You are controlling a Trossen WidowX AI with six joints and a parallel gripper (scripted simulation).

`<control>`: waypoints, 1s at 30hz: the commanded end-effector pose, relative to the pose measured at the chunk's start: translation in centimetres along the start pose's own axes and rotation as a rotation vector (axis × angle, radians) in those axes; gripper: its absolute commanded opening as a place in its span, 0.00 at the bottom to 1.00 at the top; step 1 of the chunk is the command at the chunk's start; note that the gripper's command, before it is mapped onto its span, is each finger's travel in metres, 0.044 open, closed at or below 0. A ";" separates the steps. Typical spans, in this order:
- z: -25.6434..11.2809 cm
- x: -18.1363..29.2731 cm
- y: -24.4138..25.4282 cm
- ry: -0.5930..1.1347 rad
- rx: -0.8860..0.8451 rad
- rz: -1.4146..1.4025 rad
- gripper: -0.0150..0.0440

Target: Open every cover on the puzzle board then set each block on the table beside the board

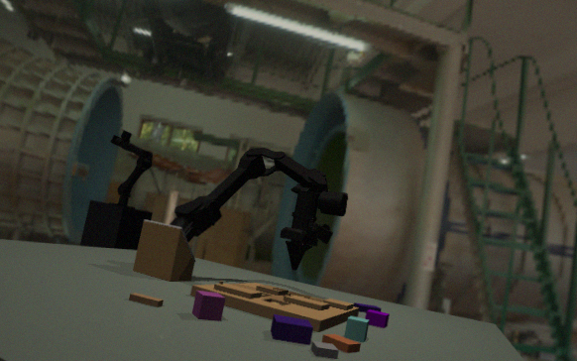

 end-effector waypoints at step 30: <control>0.4 4.7 -12.6 0.029 -0.015 1.985 0.25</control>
Point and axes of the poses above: the point midway between the two fingers, 35 mm back from their tips, its own z axis out along the fingers, its own y axis across the jaws, x = y × z, the point moved 6 cm from there along -z, back along the fingers, and after that the axes turned 3 degrees about -z, right-handed, at the moved point
